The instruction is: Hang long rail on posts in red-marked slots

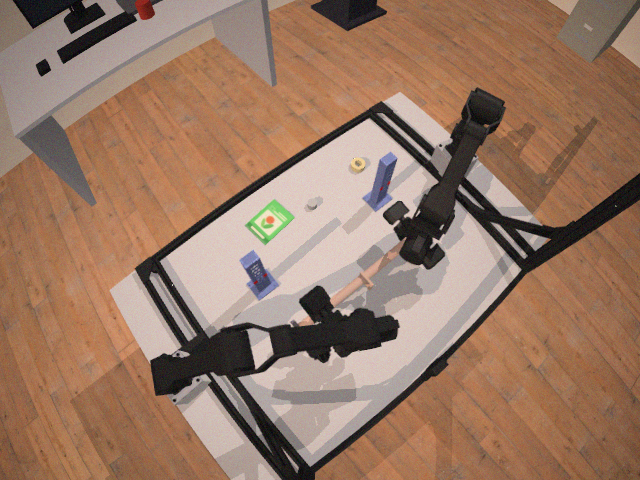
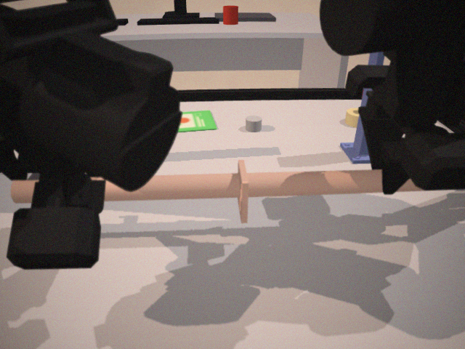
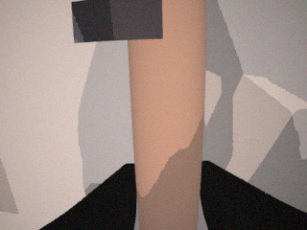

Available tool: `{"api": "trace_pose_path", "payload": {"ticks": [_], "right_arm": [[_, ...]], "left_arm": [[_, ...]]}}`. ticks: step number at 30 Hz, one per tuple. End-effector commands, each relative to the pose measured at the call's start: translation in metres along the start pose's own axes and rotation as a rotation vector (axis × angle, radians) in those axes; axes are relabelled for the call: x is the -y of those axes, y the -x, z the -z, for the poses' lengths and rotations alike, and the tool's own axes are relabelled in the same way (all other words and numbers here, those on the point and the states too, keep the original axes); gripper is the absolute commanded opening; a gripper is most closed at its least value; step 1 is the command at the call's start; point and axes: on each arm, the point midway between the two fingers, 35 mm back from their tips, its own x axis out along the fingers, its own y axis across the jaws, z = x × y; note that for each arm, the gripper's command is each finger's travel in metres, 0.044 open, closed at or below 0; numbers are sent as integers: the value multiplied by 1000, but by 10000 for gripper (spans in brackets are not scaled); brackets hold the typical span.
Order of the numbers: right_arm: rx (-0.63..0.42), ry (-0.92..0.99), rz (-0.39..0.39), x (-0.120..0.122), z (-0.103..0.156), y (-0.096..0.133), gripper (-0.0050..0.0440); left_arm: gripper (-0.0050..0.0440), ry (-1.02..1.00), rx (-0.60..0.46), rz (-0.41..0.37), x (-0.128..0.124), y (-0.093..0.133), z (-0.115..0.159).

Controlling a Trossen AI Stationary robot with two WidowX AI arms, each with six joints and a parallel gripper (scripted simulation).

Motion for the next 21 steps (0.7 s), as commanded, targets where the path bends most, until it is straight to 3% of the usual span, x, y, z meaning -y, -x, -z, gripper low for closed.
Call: {"api": "trace_pose_path", "payload": {"ticks": [1, 11, 21], "right_arm": [[-19, -4, -2, 1, -2, -5, 0], [-91, -14, -1, 4, -2, -30, 0], [-102, -15, -1, 4, -2, -33, 0]], "left_arm": [[0, -8, 15, 3, 1, 1, 1], [0, -51, 77, 2, 0, -1, 2], [0, -57, 86, 2, 0, -2, 2]]}}
